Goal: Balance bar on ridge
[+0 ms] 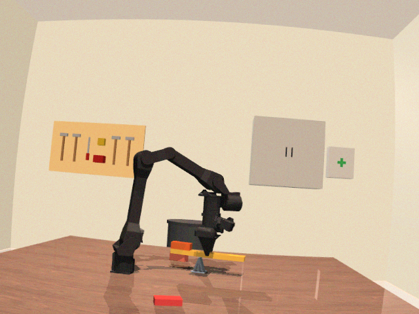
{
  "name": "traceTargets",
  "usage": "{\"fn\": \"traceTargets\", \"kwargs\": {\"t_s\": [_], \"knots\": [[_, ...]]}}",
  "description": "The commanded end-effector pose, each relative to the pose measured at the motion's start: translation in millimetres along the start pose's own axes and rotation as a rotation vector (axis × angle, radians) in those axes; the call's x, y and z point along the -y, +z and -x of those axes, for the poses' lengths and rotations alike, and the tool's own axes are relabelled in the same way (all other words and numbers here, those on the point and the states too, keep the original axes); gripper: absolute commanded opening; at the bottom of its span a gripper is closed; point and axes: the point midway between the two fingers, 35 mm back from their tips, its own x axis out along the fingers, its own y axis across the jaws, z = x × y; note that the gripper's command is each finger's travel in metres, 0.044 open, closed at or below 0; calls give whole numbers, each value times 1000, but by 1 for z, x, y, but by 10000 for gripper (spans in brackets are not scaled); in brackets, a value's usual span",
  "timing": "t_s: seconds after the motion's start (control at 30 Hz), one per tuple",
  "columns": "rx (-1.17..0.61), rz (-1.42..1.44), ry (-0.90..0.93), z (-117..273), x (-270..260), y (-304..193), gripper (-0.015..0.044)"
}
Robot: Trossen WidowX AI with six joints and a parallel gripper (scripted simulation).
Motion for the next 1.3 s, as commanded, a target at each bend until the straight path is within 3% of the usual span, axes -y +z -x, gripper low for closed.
{"fn": "traceTargets", "kwargs": {"t_s": [0.0,0.23,0.47,1.27], "knots": [[0,0,0,0,0,0,0],[0,0,0,0,0,0,0],[0,0,0,0,0,0,167],[0,0,0,0,0,0,170]]}}
